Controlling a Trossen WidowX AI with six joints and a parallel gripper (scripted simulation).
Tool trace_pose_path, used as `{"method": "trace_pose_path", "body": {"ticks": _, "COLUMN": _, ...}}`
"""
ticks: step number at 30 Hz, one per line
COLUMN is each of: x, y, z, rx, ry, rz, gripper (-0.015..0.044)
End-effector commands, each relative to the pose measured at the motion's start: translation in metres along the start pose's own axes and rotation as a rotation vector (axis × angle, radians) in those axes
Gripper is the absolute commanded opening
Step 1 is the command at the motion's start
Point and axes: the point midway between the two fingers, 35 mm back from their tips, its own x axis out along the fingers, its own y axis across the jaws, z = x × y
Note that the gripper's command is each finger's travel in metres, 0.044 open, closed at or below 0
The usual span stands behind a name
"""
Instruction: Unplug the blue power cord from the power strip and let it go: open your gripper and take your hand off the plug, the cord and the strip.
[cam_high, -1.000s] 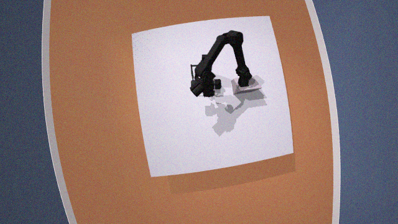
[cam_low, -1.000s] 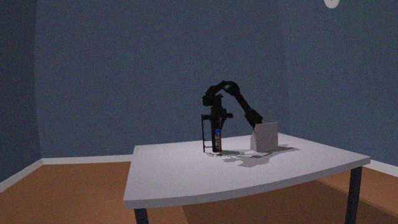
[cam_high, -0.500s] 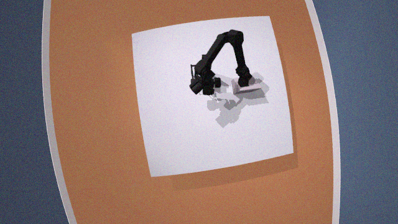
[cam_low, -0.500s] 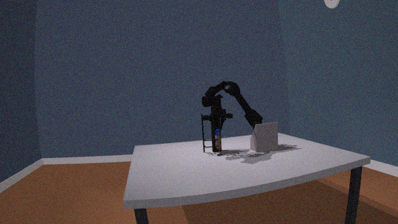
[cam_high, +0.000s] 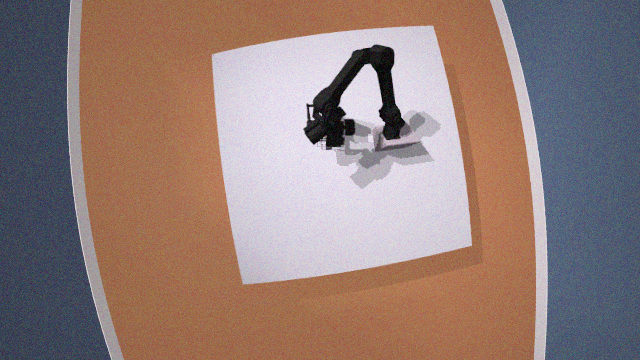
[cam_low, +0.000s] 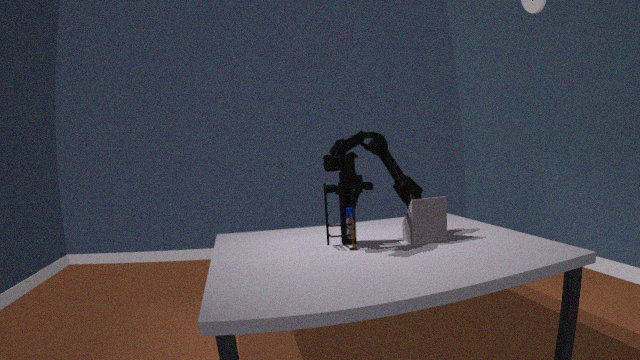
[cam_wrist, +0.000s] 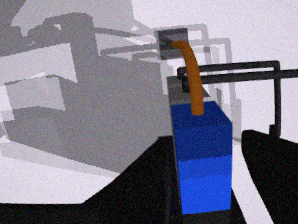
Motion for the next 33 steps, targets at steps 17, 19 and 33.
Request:
{"method": "trace_pose_path", "body": {"ticks": 17, "x": 0.009, "y": 0.000, "z": -0.003, "rx": 0.000, "ry": 0.000, "rz": -0.001, "gripper": 0.0055}}
{"method": "trace_pose_path", "body": {"ticks": 19, "x": 0.009, "y": 0.000, "z": -0.003, "rx": 0.000, "ry": 0.000, "rz": -0.001, "gripper": 0.0042}}
{"method": "trace_pose_path", "body": {"ticks": 33, "x": 0.009, "y": -0.001, "z": 0.006, "rx": 0.000, "ry": -0.002, "rz": -0.001, "gripper": 0.0000}}
